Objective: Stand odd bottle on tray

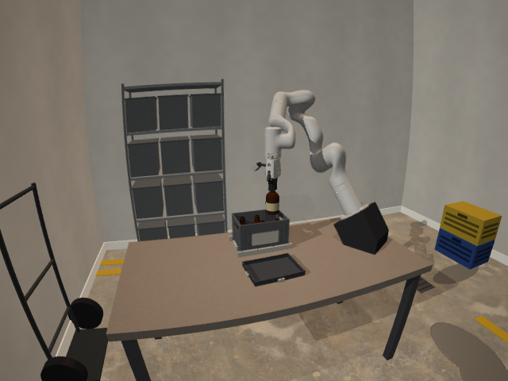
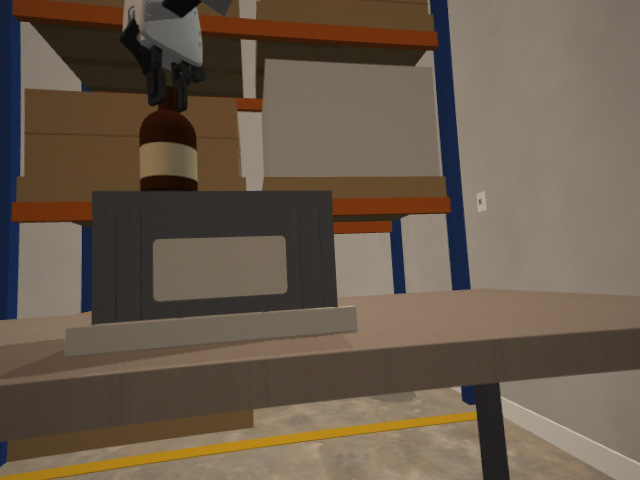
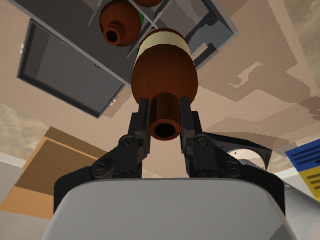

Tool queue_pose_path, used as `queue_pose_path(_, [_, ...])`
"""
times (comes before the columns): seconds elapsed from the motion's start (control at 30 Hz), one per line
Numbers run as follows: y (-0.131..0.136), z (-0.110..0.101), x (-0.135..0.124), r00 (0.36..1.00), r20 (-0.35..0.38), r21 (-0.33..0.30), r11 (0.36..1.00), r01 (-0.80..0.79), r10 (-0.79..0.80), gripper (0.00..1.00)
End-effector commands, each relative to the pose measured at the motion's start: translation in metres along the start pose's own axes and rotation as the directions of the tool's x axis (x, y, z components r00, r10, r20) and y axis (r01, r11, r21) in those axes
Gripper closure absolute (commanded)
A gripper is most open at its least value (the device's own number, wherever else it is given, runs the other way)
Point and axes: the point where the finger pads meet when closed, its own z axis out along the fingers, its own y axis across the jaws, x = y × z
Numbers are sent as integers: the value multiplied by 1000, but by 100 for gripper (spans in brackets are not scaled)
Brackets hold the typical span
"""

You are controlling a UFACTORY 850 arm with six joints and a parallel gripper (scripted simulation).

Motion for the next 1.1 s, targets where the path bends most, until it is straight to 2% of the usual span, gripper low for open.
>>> queue_pose_path(0.0, [-6, 0, -2, 1000, -1, 1, 1000, -1, 1, 100])
queue_pose_path(1.07, [-57, -1, -27, 1000, -1, 1, 1000, -1, 1, 100])
